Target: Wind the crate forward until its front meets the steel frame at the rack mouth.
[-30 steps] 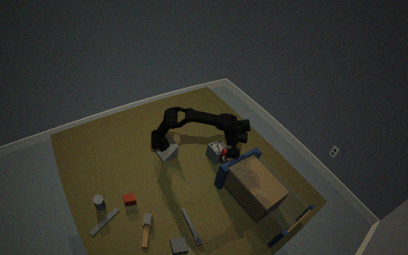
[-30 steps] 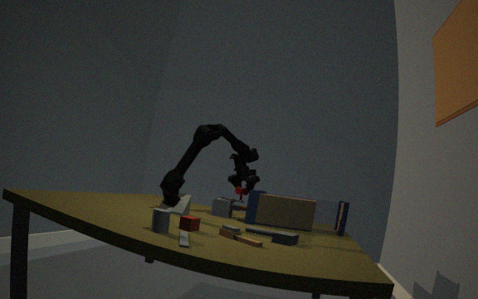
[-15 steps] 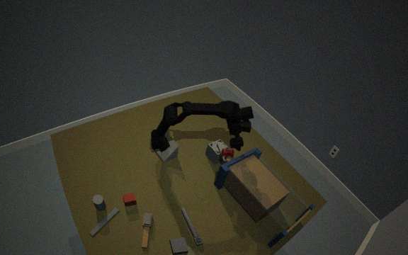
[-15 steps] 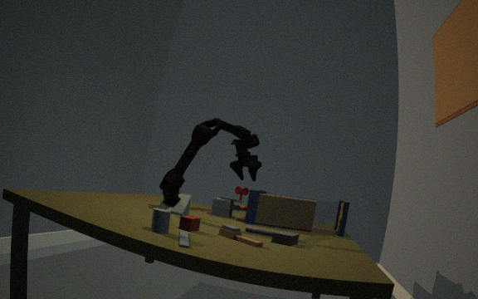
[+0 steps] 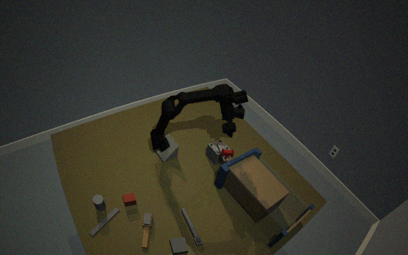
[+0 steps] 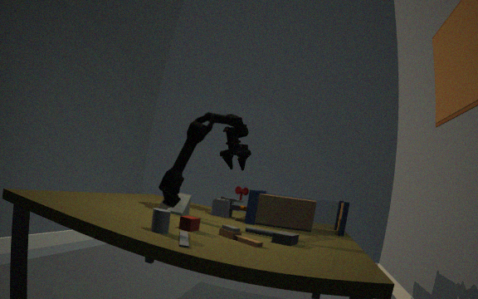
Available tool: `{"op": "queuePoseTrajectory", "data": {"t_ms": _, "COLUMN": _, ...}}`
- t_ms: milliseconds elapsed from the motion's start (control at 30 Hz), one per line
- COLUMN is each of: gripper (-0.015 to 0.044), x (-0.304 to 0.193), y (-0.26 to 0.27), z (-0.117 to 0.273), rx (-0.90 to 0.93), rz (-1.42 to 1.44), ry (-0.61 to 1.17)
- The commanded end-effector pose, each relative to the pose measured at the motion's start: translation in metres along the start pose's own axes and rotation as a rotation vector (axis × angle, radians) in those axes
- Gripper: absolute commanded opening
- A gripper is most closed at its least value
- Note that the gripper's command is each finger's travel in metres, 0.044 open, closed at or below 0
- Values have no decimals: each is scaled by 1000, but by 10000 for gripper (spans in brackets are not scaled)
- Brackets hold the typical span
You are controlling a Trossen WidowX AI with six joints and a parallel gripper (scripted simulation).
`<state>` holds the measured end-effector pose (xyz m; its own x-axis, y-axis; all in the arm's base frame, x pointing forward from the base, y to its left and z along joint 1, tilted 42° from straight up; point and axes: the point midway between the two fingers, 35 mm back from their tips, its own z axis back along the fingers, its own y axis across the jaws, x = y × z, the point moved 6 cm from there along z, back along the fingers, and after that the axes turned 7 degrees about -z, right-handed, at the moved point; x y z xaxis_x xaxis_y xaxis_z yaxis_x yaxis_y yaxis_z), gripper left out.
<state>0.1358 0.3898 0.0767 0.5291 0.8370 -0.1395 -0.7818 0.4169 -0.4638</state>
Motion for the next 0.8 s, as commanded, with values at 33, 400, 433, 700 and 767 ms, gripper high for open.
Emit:
{"op": "queuePoseTrajectory", "data": {"t_ms": 33, "gripper": 440, "x": -35, "y": 73, "z": 7, "rx": -60, "rz": 56, "ry": 129}}
{"op": "queuePoseTrajectory", "data": {"t_ms": 400, "gripper": 440, "x": -41, "y": 82, "z": 9, "rx": -75, "rz": 57, "ry": 149}}
{"op": "queuePoseTrajectory", "data": {"t_ms": 433, "gripper": 440, "x": -41, "y": 82, "z": 9, "rx": -75, "rz": 57, "ry": 149}}
{"op": "queuePoseTrajectory", "data": {"t_ms": 700, "gripper": 440, "x": -41, "y": 82, "z": 9, "rx": -75, "rz": 57, "ry": 149}}
{"op": "queuePoseTrajectory", "data": {"t_ms": 767, "gripper": 440, "x": -41, "y": 82, "z": 9, "rx": -75, "rz": 57, "ry": 149}}
